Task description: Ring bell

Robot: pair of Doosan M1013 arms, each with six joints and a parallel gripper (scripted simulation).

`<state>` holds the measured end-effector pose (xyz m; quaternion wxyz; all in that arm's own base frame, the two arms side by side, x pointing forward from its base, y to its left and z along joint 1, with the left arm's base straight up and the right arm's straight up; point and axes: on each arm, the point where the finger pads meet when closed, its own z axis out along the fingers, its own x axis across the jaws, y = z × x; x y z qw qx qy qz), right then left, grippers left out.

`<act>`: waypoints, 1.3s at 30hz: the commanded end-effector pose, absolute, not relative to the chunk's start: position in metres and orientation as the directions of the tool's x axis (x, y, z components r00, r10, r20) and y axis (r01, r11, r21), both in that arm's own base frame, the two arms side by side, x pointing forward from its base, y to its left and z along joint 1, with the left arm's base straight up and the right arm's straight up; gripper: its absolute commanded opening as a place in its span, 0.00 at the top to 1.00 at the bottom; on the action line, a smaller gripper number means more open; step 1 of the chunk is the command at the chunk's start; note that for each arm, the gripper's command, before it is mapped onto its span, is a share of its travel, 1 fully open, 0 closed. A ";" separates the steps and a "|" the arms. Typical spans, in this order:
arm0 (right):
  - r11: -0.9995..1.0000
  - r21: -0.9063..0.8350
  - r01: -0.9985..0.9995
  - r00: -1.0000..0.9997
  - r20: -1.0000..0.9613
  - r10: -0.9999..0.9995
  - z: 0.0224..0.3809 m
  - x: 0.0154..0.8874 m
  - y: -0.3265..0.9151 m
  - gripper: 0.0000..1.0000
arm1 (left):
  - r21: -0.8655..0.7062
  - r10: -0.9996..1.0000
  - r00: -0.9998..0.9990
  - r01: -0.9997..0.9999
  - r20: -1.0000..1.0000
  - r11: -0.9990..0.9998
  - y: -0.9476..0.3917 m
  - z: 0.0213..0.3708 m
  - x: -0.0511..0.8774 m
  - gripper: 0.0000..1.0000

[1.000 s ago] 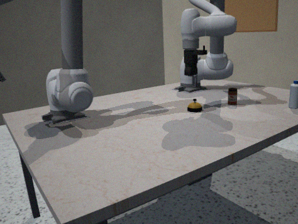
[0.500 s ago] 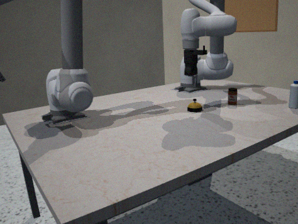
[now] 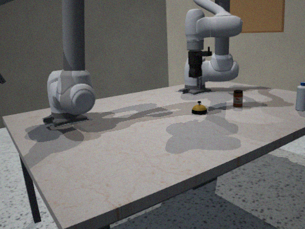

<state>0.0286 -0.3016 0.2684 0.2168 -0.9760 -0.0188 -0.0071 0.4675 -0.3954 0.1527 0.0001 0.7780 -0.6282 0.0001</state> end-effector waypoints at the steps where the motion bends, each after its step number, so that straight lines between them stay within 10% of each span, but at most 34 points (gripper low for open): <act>1: -0.906 -0.422 0.040 0.999 0.022 0.033 0.269 0.029 -0.302 0.00 | -0.001 -0.978 0.210 -0.978 0.001 -0.210 -0.396 0.153 0.468 0.83; 39: -0.906 -0.422 0.040 0.999 0.022 0.033 0.269 0.029 -0.302 0.00 | -0.001 -0.978 0.210 -0.978 0.001 -0.210 -0.396 0.102 0.468 0.83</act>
